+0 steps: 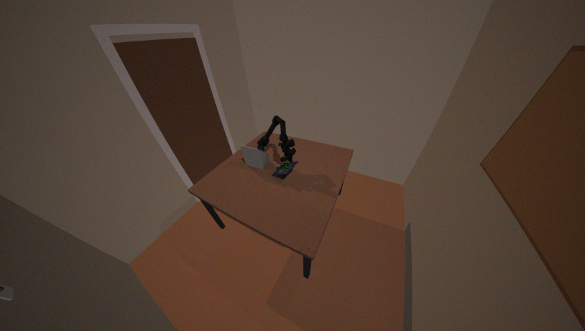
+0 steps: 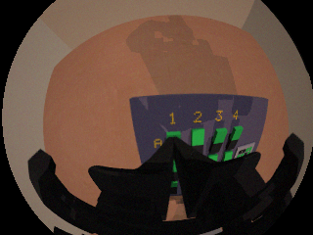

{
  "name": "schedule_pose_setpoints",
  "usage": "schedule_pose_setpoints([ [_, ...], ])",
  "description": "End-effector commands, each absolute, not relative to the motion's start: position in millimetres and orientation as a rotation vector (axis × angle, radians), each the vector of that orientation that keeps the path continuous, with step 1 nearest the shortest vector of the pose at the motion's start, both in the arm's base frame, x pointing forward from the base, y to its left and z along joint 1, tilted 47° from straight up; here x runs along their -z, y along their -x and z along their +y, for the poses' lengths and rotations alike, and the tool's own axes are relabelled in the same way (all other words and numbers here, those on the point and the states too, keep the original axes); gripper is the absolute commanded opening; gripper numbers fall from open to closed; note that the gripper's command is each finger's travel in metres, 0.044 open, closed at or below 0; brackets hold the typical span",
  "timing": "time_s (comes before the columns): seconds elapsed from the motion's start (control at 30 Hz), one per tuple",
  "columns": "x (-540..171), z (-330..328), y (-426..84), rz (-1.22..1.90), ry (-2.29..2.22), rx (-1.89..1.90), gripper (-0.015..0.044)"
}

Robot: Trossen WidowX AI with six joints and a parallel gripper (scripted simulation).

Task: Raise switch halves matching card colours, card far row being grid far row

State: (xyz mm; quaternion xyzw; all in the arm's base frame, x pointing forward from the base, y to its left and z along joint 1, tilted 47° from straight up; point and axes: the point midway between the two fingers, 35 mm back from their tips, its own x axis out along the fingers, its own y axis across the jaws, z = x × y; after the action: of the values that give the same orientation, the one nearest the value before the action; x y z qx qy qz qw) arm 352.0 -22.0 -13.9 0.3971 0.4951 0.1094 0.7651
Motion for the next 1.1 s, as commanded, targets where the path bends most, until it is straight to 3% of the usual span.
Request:
schedule_pose_setpoints([
  [0.0,15.2,-22.0,-352.2,1.078,-0.865,-0.231,0.0000],
  [0.5,13.7,-22.3,-351.7,1.076,-0.863,-0.237,0.0000],
  [0.7,-26.2,-56.5,-319.5,1.056,-0.864,-0.217,0.0000],
  [0.87,-25.1,-53.3,-314.5,1.057,-0.864,-0.217,0.0000],
  [1.07,-14.0,-26.8,-272.0,1.059,-0.866,-0.217,0.0000],
])
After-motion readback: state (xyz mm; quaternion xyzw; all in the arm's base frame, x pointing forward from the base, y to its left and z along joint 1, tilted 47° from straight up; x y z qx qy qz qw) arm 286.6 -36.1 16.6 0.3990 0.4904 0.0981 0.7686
